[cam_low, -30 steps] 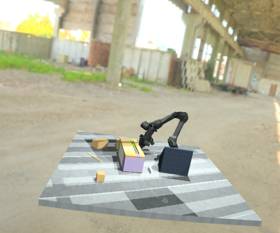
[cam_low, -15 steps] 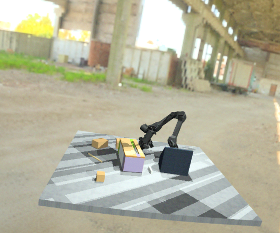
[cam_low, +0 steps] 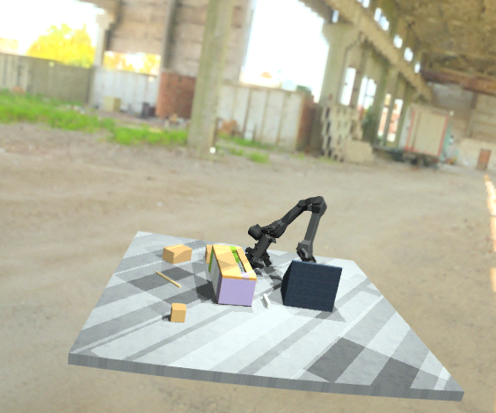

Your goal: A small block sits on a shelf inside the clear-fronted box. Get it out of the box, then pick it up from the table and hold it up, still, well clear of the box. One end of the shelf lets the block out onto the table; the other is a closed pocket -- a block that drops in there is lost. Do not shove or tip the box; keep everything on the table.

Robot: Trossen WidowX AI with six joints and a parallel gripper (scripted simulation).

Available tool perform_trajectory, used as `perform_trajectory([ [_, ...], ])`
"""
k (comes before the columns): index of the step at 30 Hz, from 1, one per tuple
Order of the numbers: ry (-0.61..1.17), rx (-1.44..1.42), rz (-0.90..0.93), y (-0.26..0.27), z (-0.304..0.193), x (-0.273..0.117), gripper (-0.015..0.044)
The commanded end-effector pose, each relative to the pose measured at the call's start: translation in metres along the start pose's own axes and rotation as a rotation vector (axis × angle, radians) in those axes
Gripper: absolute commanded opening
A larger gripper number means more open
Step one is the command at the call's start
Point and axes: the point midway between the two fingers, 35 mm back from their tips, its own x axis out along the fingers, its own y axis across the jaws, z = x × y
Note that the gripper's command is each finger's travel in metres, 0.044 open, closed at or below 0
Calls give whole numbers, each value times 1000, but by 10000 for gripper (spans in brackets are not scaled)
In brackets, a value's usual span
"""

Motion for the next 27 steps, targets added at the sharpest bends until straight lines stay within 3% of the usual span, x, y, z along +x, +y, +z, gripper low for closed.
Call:
perform_trajectory([
  [1,2,-8,-3,-1,2,3,259],
  [8,2,-8,-3,-1,2,3,75],
  [11,2,-8,-3,-1,2,3,55],
  [13,2,-7,-3,-1,0,0,3],
  [23,1,0,-5,-1,-23,-50,0],
  [27,1,1,-5,-1,-24,-54,0],
])
